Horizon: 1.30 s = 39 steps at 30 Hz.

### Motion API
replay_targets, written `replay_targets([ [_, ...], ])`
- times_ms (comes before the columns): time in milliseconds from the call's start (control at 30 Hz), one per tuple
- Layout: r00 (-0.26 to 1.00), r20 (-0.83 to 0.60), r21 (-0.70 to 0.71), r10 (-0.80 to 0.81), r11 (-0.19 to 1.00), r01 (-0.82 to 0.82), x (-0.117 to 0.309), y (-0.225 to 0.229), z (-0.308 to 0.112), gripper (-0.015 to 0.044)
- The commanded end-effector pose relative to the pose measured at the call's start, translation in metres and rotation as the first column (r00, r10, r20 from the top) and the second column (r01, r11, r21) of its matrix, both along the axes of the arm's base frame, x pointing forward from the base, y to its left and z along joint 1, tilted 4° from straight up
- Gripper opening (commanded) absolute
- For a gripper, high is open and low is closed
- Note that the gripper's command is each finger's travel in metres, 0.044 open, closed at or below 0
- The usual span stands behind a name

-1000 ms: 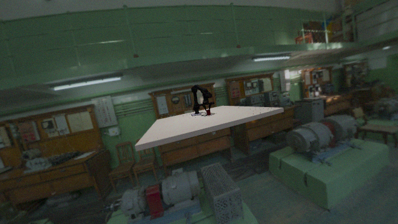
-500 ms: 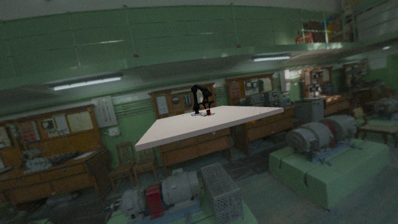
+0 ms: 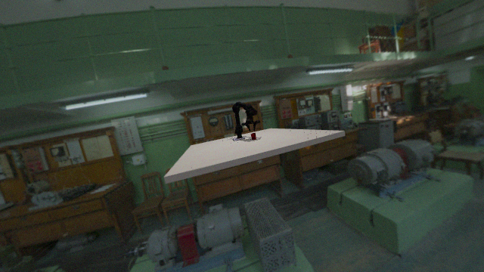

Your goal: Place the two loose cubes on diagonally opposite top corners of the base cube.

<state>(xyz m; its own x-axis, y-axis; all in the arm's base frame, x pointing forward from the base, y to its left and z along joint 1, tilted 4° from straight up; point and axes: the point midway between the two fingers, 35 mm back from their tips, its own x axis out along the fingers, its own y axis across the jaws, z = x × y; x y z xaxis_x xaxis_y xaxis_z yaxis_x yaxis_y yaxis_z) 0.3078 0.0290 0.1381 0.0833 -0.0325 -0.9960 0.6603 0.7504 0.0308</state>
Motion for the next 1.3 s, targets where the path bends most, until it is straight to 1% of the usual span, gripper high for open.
replay_targets([
  [0, 1.000, 0.009, 0.001, -0.003, 1.000, 0.003, 0.001, 0.000, 0.008, 0.0205],
  [433, 1.000, 0.009, 0.001, -0.003, 1.000, 0.003, -0.001, 0.001, 0.024, 0.0205],
  [633, 1.000, 0.009, 0.001, -0.003, 1.000, 0.003, -0.001, 0.001, 0.024, 0.0205],
  [867, 1.000, 0.002, 0.001, 0.000, 1.000, 0.000, -0.002, 0.001, 0.030, 0.0389],
  [900, 1.000, 0.002, 0.001, 0.000, 1.000, 0.000, -0.002, 0.001, 0.031, 0.0400],
  [1200, 1.000, 0.002, 0.001, 0.000, 1.000, 0.000, -0.003, 0.001, 0.034, 0.0400],
  [1267, 1.000, -0.005, 0.001, 0.001, 1.000, -0.001, -0.004, 0.010, 0.031, 0.0400],
])
